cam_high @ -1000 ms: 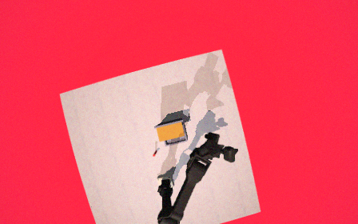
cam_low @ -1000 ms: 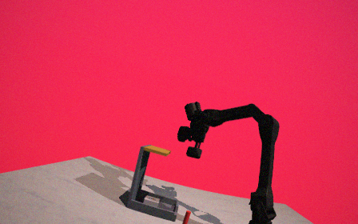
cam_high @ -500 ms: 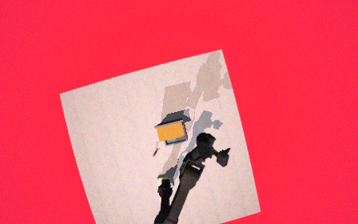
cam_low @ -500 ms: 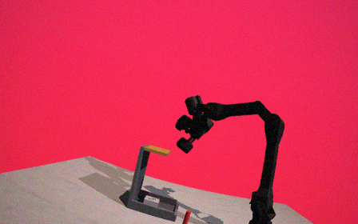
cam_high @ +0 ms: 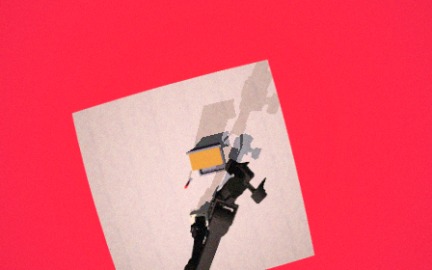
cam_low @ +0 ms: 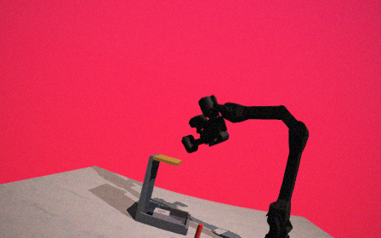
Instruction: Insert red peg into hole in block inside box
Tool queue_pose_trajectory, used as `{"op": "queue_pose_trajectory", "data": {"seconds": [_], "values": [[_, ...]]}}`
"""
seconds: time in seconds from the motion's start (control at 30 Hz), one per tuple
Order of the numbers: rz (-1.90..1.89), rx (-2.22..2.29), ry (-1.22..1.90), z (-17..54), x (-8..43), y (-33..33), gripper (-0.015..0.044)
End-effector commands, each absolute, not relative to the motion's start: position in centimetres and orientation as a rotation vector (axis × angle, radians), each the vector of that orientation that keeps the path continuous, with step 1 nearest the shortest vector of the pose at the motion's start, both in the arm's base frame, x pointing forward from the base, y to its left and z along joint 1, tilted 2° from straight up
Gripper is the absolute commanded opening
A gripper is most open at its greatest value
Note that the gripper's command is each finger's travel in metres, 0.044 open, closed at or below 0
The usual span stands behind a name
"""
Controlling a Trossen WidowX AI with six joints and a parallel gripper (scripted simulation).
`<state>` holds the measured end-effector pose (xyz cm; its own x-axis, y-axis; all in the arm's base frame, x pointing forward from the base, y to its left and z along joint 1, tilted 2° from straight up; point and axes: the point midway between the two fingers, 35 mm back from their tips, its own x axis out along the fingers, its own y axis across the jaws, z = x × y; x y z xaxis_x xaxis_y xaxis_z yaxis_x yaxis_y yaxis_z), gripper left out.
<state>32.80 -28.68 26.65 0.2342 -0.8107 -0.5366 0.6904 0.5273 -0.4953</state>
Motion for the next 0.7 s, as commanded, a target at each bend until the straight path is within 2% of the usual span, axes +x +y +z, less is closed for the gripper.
{"op": "queue_pose_trajectory", "data": {"seconds": [0.0,0.67], "values": [[-1.025,-0.064,0.785,26.9,33.0,-27.4,0.0440],[-0.945,0.519,0.556,27.6,34.1,-20.6,0.0440]]}}
